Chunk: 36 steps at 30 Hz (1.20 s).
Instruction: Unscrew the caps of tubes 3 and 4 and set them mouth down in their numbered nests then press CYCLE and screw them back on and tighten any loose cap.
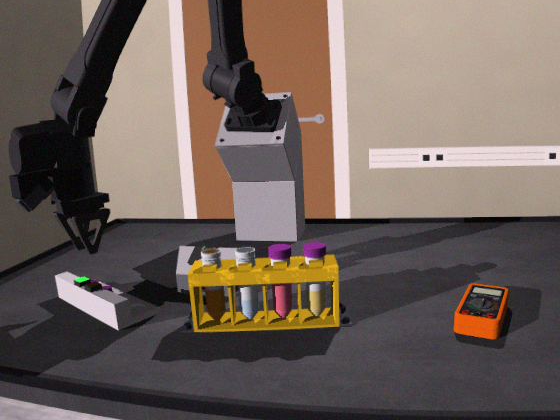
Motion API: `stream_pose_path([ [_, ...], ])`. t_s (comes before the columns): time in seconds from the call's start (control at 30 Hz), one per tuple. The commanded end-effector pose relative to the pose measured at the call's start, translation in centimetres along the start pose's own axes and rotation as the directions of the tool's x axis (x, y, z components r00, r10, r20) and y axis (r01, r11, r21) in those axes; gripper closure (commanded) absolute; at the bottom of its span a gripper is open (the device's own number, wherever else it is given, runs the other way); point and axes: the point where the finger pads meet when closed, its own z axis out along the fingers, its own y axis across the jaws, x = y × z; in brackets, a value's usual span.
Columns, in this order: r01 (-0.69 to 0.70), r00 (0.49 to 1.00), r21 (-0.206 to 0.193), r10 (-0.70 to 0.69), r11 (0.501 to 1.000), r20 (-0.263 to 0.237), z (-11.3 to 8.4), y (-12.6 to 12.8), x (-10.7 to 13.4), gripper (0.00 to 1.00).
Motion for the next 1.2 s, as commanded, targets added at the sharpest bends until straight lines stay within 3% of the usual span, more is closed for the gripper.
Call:
stream_pose_path([
  [0.0, 0.019, 1.000, 0.018, -0.020, 1.000, 0.024, -3.3, -1.2, 0.7, 0.53],
  [0.13, 0.019, 1.000, 0.018, -0.020, 1.000, 0.023, -5.7, -2.0, 2.7, 0.53],
  [0.23, 0.027, 0.999, 0.020, -0.028, 0.999, 0.039, -6.0, -1.9, 1.7, 0.53],
  [0.3, 0.029, 1.000, 0.006, -0.029, 1.000, 0.013, -5.0, -1.7, 1.9, 0.53],
  [0.33, 0.023, 0.999, 0.014, -0.024, 1.000, 0.029, -5.3, -1.7, 1.9, 0.53],
  [0.37, 0.037, 0.999, 0.007, -0.037, 0.999, 0.011, -4.0, -1.5, 2.7, 0.53],
  [0.43, 0.037, 0.999, 0.007, -0.037, 0.999, 0.011, -4.0, -1.5, 2.7, 0.53],
  [0.93, 0.021, 0.999, 0.006, -0.021, 1.000, 0.025, 3.4, -1.5, 1.7, 0.53],
  [1.0, 0.021, 0.999, 0.006, -0.021, 1.000, 0.025, 3.4, -1.5, 1.7, 0.53],
  [1.17, 0.020, 1.000, 0.006, -0.020, 1.000, 0.022, 6.0, -1.5, 1.9, 0.53],
])
